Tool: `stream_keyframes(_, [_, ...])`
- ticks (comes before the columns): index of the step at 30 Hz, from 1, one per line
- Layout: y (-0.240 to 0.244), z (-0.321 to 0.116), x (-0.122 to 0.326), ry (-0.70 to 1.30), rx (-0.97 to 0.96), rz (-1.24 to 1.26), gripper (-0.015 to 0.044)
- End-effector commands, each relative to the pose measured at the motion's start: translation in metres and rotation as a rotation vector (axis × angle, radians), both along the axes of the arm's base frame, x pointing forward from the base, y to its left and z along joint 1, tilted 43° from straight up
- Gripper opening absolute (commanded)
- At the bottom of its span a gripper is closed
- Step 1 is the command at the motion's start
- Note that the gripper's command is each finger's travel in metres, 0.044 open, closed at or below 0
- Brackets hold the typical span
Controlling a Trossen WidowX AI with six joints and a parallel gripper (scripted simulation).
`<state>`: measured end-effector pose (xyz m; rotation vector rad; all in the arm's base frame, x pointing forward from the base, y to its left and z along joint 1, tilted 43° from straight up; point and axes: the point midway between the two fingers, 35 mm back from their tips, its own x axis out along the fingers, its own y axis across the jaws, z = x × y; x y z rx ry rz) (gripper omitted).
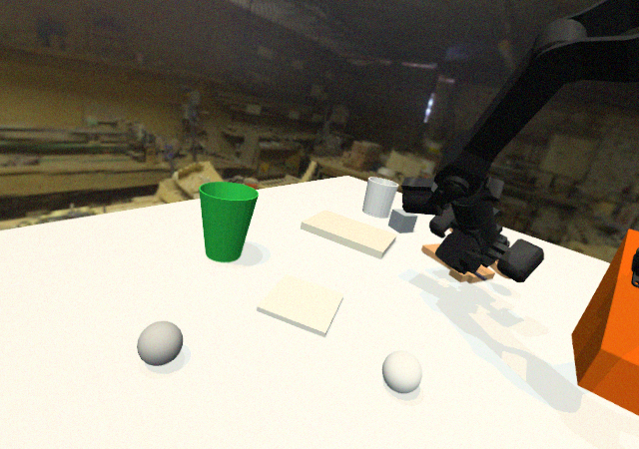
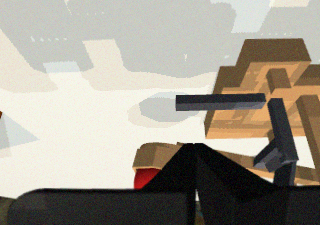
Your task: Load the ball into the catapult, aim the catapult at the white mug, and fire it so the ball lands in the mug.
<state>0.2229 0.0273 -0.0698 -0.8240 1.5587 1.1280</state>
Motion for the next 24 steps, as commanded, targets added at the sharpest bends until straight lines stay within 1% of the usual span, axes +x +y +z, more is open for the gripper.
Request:
stream_keyframes(1, [0.006, -0.007, -0.004, 0.014, 0.002, -0.003, 0.0000])
stream_keyframes(16, [0.020, -0.021, -0.007, 0.016, 0.003, -0.003, 0.0000])
stream_keyframes(20, [0.032, -0.036, -0.008, 0.017, 0.003, -0.002, 0.0000])
stream_keyframes(24, [0.032, -0.034, -0.006, 0.017, 0.003, -0.002, 0.0000])
